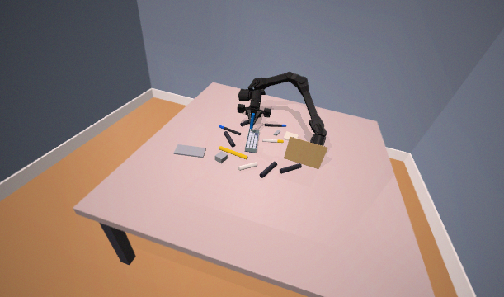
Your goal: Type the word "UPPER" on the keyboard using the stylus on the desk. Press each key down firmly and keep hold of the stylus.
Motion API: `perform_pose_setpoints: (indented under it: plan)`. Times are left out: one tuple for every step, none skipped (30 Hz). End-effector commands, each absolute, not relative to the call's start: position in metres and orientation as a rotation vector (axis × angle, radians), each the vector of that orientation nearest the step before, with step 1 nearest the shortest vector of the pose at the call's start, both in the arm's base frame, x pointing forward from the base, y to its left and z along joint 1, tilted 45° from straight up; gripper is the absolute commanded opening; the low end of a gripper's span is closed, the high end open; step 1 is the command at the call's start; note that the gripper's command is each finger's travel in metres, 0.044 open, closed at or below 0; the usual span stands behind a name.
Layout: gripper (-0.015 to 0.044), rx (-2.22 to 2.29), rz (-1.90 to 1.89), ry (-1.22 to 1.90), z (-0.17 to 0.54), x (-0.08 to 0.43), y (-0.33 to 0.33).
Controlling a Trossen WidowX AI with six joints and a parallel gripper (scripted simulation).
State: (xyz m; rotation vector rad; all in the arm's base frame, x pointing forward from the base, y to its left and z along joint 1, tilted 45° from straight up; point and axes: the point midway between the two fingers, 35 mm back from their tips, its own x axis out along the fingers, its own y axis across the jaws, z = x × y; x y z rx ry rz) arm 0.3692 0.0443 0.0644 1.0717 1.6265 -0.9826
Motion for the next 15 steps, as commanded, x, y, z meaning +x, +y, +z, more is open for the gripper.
perform_pose_setpoints:
  plan:
    - [0.0044,1.07,-0.982,1.627,0.064,0.369,0.044]
    - [0.0018,1.071,-0.982,1.627,0.064,0.369,0.045]
    - [0.0,1.071,-0.982,1.628,0.064,0.368,0.045]
    - [0.0,1.071,-0.982,1.628,0.064,0.367,0.045]
    - [0.0,1.072,-0.982,1.628,0.063,0.365,0.045]
    - [0.0,1.072,-0.982,1.628,0.063,0.363,0.046]
    - [0.0,1.073,-0.982,1.629,0.063,0.361,0.046]
    - [0.0,1.074,-0.982,1.629,0.062,0.358,0.047]
    - [0.0,1.075,-0.982,1.629,0.062,0.355,0.047]
    - [0.0,1.075,-0.982,1.63,0.061,0.353,0.048]
    - [0.0,1.076,-0.983,1.63,0.061,0.35,0.048]
    - [0.0,1.077,-0.983,1.63,0.06,0.347,0.049]
    - [0.0,1.078,-0.983,1.631,0.06,0.344,0.049]
    - [0.0,1.079,-0.983,1.631,0.059,0.341,0.05]
    - [0.0,1.08,-0.983,1.632,0.058,0.339,0.05]
